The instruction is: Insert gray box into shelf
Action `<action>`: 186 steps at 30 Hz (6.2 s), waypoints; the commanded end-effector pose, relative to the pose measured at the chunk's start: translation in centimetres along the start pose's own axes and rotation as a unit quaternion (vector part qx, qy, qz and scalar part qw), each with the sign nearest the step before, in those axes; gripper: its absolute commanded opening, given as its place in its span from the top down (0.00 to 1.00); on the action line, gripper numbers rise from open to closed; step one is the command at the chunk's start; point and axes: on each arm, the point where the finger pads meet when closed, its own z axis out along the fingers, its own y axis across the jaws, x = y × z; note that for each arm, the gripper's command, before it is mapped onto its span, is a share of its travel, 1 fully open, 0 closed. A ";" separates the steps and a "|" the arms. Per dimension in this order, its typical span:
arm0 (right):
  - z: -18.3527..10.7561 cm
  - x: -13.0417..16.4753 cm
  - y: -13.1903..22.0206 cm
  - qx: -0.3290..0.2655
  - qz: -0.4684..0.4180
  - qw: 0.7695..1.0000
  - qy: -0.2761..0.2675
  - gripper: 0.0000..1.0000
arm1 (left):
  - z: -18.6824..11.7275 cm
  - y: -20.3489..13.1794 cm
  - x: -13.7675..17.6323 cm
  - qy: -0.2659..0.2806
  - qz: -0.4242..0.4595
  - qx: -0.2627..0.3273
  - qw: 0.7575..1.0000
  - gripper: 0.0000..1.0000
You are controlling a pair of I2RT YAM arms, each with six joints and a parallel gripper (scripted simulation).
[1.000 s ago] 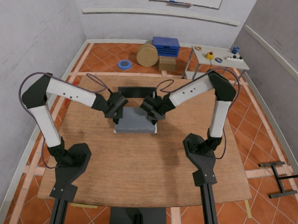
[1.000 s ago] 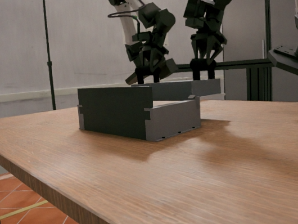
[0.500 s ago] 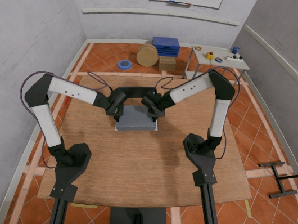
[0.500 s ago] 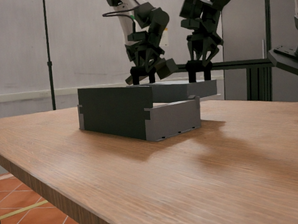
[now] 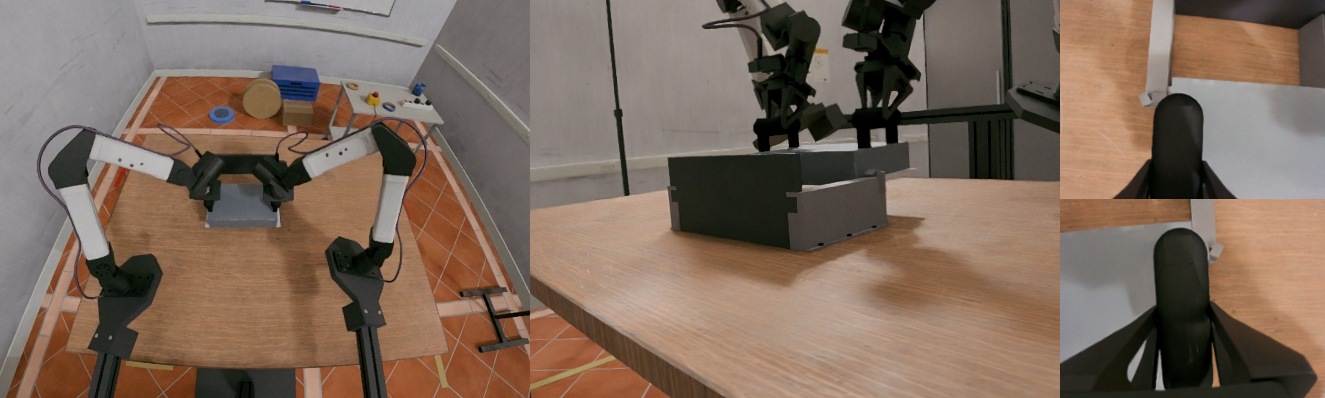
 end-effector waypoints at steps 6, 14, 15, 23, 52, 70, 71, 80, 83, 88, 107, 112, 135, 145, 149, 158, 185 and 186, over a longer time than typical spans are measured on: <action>-0.8 -5.4 0.0 0.006 0.007 0.998 -0.058 0.69 | -0.1 -0.3 -5.1 -0.049 -0.010 -0.004 0.999 0.69; 0.1 -7.0 0.2 0.007 0.006 0.998 -0.062 0.69 | 0.8 0.0 -6.5 -0.051 -0.009 -0.007 0.999 0.69; 0.2 -7.1 0.2 0.007 0.005 0.998 -0.062 0.69 | 0.9 0.0 -6.7 -0.051 -0.009 -0.007 0.999 0.69; 0.9 -8.4 0.3 0.007 0.005 0.998 -0.065 0.69 | 1.6 0.2 -7.9 -0.052 -0.009 -0.009 0.999 0.69; 4.5 -14.5 0.4 0.005 0.003 0.998 -0.065 0.69 | 5.2 0.6 -13.8 -0.048 -0.010 -0.012 0.999 0.69; 6.2 -17.0 0.4 0.003 0.005 0.998 -0.057 0.69 | 6.8 0.7 -16.3 -0.042 -0.010 -0.010 0.999 0.69; 6.2 -17.0 0.4 0.003 0.005 0.998 -0.057 0.69 | 6.8 0.7 -16.3 -0.042 -0.010 -0.010 0.999 0.69; 6.3 -17.1 0.4 0.002 0.006 0.999 -0.054 0.69 | 6.9 0.7 -16.4 -0.042 -0.011 -0.009 0.999 0.69; 6.3 -17.1 0.4 0.001 0.006 0.999 -0.054 0.69 | 7.0 0.7 -16.5 -0.042 -0.011 -0.009 0.999 0.69; 6.2 -17.0 0.4 0.001 0.006 0.999 -0.054 0.35 | 6.9 0.7 -16.4 -0.042 -0.011 -0.009 0.999 0.35; 2.3 -16.9 0.5 -0.002 0.010 0.998 -0.066 0.00 | 3.2 0.4 -15.6 -0.046 -0.007 -0.008 0.999 0.00; -0.4 -18.7 0.4 -0.013 0.030 0.996 -0.082 0.00 | 1.5 0.8 -15.3 -0.046 -0.007 -0.009 0.999 0.00; -2.3 -14.8 2.1 -0.082 -0.088 0.990 -0.077 0.00 | -1.6 0.0 -13.6 -0.039 0.071 0.037 0.996 0.00; -2.5 -10.7 0.0 -0.140 -0.210 0.965 -0.066 0.00 | -3.9 2.7 -7.6 0.003 0.207 0.071 0.976 0.00; -2.9 -9.1 -0.6 -0.162 -0.252 0.952 -0.062 0.00 | -4.8 3.7 -5.6 0.013 0.248 0.084 0.965 0.00; -3.3 -8.0 -1.2 -0.168 -0.269 0.947 -0.060 0.00 | -5.5 4.3 -4.9 0.009 0.255 0.087 0.963 0.00; -3.0 -7.6 -0.7 -0.167 -0.277 0.945 -0.053 0.00 | -3.2 16.4 -6.4 -0.082 0.190 0.095 0.974 0.00; -3.0 -7.6 -0.7 -0.167 -0.277 0.945 -0.053 0.00 | -3.2 17.5 -6.3 -0.092 0.185 0.097 0.974 0.00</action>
